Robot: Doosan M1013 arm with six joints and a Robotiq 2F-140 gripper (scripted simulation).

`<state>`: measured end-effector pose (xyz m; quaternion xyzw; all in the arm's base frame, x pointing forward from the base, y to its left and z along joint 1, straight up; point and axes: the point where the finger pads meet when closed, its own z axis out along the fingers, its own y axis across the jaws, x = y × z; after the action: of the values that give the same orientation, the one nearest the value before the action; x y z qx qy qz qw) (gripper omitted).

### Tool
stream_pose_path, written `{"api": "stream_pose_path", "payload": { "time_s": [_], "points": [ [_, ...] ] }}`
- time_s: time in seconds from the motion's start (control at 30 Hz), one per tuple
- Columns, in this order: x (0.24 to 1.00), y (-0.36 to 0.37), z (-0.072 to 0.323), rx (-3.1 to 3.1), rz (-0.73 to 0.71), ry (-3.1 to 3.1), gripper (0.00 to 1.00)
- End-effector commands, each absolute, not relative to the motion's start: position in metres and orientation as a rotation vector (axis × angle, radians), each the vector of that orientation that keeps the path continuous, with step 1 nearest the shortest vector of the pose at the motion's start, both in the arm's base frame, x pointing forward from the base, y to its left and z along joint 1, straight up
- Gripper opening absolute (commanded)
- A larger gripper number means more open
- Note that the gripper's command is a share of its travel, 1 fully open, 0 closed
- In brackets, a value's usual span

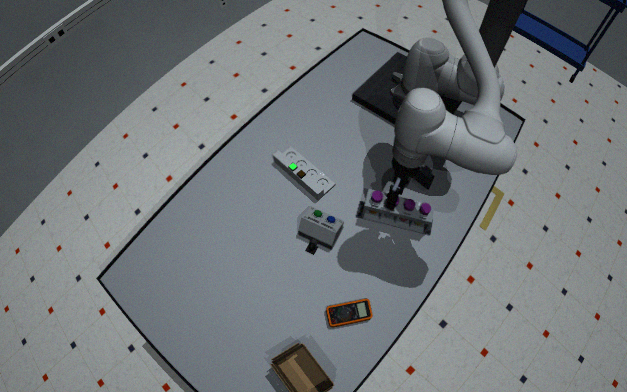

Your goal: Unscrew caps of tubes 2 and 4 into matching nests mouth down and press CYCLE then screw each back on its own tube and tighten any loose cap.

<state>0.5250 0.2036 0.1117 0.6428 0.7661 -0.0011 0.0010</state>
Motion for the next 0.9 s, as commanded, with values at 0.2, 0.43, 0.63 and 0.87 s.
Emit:
{"api": "stream_pose_path", "payload": {
  "time_s": [0.2,0.43,0.63,0.87],
  "points": [
    [0.525,0.204,0.135,2.018,-0.001,2.405,0.41],
    [0.531,0.198,0.148,1.935,-0.001,2.472,0.1],
    [0.566,0.162,0.148,1.935,-0.001,2.472,0.1],
    [0.595,0.133,0.149,1.935,-0.001,2.472,0.1]
  ]
}}
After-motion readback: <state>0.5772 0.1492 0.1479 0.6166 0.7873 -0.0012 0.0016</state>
